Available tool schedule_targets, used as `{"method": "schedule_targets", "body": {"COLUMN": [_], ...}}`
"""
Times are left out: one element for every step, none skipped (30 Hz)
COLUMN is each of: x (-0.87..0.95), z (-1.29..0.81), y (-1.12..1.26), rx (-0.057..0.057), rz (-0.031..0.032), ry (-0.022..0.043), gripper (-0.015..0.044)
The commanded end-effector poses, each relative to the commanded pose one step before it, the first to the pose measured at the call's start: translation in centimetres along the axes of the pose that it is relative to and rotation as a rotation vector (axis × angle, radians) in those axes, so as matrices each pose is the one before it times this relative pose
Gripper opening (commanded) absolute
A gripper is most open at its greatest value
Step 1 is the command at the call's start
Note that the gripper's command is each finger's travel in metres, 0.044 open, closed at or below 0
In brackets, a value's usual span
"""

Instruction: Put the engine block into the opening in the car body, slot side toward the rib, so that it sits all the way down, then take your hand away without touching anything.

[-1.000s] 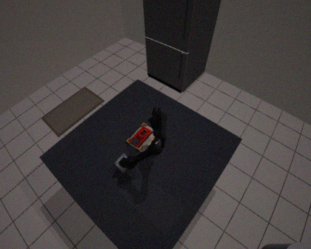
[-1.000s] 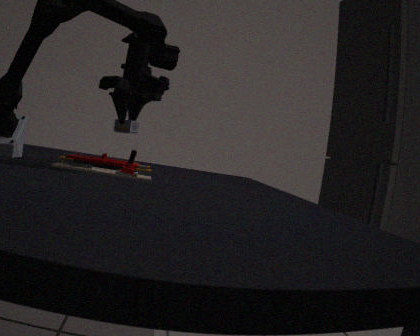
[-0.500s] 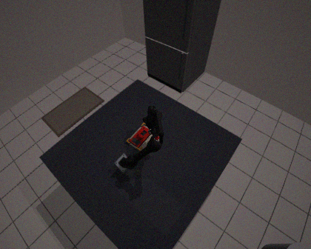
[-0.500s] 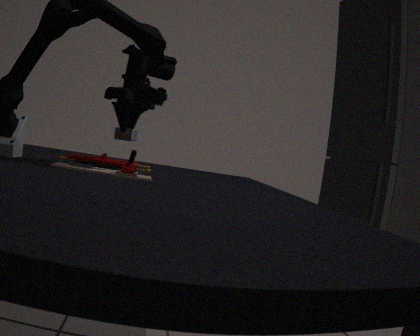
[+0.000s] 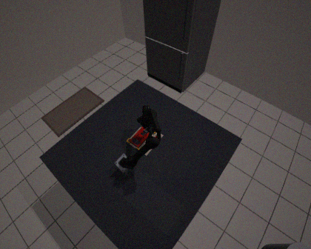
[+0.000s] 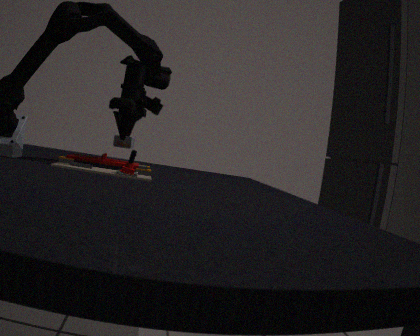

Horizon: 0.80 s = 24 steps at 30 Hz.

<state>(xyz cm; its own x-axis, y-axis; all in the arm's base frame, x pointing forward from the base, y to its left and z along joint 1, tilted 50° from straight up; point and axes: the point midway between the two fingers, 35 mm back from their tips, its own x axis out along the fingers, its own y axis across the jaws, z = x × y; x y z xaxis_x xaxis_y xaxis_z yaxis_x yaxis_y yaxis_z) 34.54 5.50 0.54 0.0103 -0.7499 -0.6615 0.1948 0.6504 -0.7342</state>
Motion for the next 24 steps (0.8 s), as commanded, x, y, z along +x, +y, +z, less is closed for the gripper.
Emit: {"method": "schedule_targets", "body": {"x": [0.794,0.14,0.141,0.142,0.143,0.143,0.144,0.144,0.116,0.07,0.023,-0.013,-0.018,-0.013,-0.005,0.011,0.015,0.012,0.0,0.005,0.005,0.0,0.0,-0.002], "z": [-0.782,-0.098,-0.097,-0.095,-0.093,-0.092,-0.09,-0.088,-0.069,-0.041,-0.013,0.012,0.017,0.012,0.005,-0.003,-0.011,-0.008,0.0,-0.003,-0.003,0.0,0.0,0.002], "y": [1.25,0.267,0.268,0.268,0.268,0.268,0.268,0.267,0.213,0.128,0.043,-0.037,-0.029,-0.014,-0.006,0.006,0.008,0.006,0.0,0.003,0.003,0.0,0.0,0.0], "rx": [-0.0692,-0.0147,-0.0147,-0.0147,-0.0147,-0.0147,-0.0147,-0.0147,-0.0117,-0.007,-0.0023,-0.0057,-0.0092,-0.0066,-0.0028,-0.0026,0.0011,0.0019,0.0,0.0027,0.0027,0.0,0.0,0.0032], "rz": [-0.00279,-0.00026,-0.00027,-0.00028,-0.00028,-0.00029,-0.0003,-0.00031,-0.00025,-0.00015,-0.00005,-0.00002,-0.00001,0.0,0.0,0.0,0.0,0.0,0.0,0.0,0.0,0.0,0.0,0.0], "ry": [0.00966,0.0,0.00001,0.00001,0.00001,0.00002,0.00002,0.00003,0.00002,0.00002,0.00001,0.0,0.0,0.0,0.0,0.0,0.0,0.0,0.0,0.0,0.0,0.0,0.0,0.0], "gripper": [0.0,0.0,0.0,0.0,0.0,0.0,0.0,0.0,0.0,0.0,0.0,0.0026,0.0053,0.0079,0.0105,0.0131,0.0157,0.0159,0.0159,0.0159,0.0159,0.0159,0.0159,0.0159]}}
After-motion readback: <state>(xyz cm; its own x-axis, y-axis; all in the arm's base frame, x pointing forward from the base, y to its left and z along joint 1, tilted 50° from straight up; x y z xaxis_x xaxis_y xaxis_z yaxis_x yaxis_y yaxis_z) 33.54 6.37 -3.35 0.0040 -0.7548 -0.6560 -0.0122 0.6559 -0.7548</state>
